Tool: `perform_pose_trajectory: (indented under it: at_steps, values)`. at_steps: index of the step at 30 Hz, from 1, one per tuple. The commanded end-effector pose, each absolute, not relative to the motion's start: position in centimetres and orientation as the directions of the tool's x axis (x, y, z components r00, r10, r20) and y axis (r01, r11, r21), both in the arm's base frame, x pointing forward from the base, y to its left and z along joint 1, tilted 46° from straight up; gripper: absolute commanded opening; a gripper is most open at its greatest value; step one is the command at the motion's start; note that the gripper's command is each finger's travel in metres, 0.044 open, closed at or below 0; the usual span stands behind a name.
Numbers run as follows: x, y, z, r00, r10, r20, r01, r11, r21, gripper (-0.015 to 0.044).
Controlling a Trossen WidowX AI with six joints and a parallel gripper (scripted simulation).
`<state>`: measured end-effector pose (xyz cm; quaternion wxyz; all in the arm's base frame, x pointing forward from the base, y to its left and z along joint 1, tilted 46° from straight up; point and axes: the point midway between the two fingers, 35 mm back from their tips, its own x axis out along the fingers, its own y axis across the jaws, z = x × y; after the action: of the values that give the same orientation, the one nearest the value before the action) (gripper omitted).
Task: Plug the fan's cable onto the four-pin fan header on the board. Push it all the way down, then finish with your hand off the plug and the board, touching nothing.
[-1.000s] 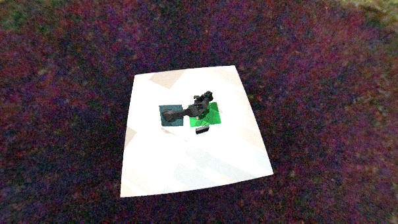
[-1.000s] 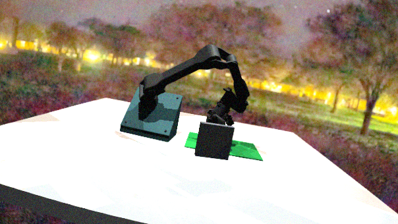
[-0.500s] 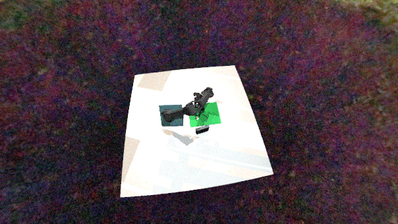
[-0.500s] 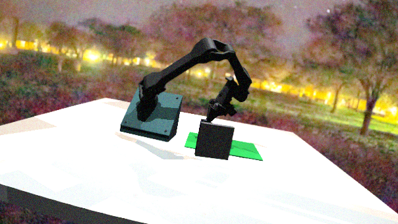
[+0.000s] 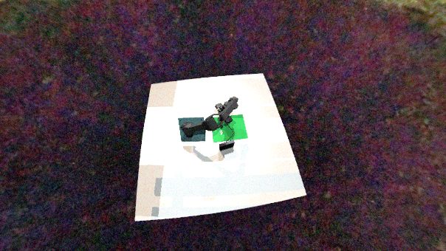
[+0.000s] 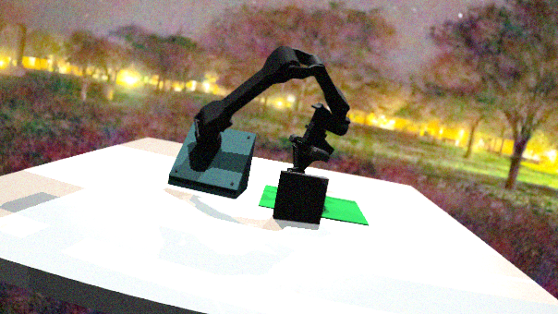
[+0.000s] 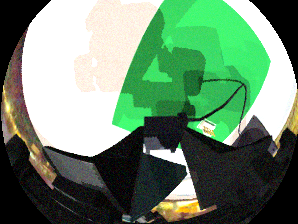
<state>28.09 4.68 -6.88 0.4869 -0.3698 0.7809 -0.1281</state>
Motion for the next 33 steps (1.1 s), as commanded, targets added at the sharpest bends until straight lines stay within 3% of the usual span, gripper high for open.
perform_pose_trajectory:
  at_steps: [1,14,33]
  values:
    - [28.5,4.6,-6.8,-0.193,-0.709,-0.678,-0.554,0.649,-0.521,0.0000]
    - [30.2,4.7,-6.2,-0.007,-0.710,-0.704,-0.813,0.414,-0.409,0.0000]
    - [29.5,3.7,-7.7,-0.040,-0.601,-0.799,-0.807,0.491,-0.329,0.0000]
